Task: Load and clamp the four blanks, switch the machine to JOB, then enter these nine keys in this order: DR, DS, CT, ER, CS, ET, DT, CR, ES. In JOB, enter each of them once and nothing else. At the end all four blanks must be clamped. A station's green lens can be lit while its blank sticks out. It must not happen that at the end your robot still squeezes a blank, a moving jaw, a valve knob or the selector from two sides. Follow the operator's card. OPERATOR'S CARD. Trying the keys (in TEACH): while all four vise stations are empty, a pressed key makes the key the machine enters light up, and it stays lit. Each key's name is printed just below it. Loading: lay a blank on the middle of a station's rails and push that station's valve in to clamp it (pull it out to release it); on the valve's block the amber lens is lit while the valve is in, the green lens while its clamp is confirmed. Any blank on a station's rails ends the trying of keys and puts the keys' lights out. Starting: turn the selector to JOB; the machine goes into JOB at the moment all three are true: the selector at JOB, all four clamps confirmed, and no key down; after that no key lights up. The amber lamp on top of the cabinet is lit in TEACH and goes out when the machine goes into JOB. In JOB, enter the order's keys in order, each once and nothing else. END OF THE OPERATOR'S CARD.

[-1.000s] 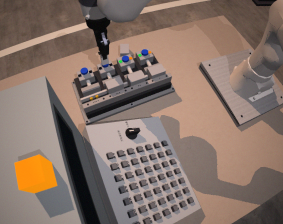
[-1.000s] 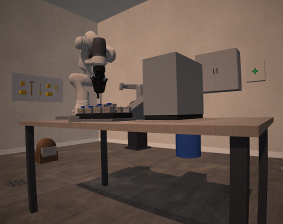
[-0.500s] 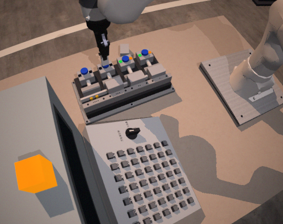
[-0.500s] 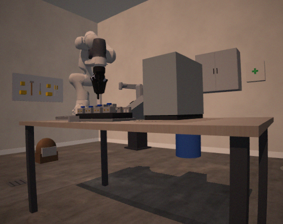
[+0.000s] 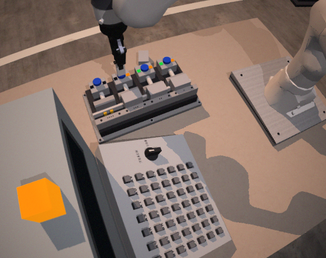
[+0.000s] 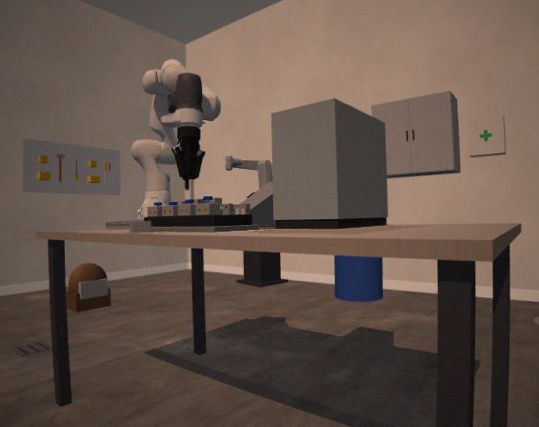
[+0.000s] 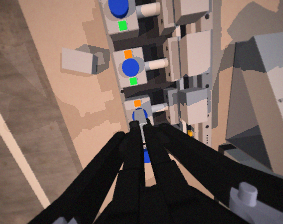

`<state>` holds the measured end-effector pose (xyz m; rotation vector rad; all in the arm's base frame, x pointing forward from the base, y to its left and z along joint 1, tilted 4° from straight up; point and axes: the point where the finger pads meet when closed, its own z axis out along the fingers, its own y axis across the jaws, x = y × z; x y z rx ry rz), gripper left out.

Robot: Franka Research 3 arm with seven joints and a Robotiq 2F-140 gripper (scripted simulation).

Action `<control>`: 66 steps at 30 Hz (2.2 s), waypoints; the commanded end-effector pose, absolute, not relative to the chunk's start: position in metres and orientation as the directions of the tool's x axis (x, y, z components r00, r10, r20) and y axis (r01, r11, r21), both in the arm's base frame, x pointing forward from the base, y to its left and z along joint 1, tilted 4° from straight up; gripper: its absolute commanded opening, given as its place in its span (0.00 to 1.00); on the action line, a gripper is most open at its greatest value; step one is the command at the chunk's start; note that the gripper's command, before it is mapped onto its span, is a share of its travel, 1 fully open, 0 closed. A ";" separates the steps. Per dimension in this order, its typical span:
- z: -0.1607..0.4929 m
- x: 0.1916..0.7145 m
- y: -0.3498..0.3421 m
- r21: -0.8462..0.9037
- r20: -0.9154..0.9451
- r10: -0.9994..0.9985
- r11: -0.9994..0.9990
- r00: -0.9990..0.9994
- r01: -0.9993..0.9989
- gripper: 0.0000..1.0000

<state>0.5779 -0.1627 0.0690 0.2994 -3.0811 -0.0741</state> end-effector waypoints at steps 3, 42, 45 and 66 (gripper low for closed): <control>0.064 0.578 -0.162 0.054 0.039 -0.197 0.979 -0.980 -0.195 0.00; 0.067 0.578 -0.162 0.054 0.039 -0.197 0.979 -0.980 -0.195 0.00; 0.065 0.578 -0.162 0.054 0.039 -0.197 0.979 -0.980 -0.195 0.00; 0.059 0.578 -0.161 0.054 0.039 -0.197 0.979 -0.980 -0.195 0.00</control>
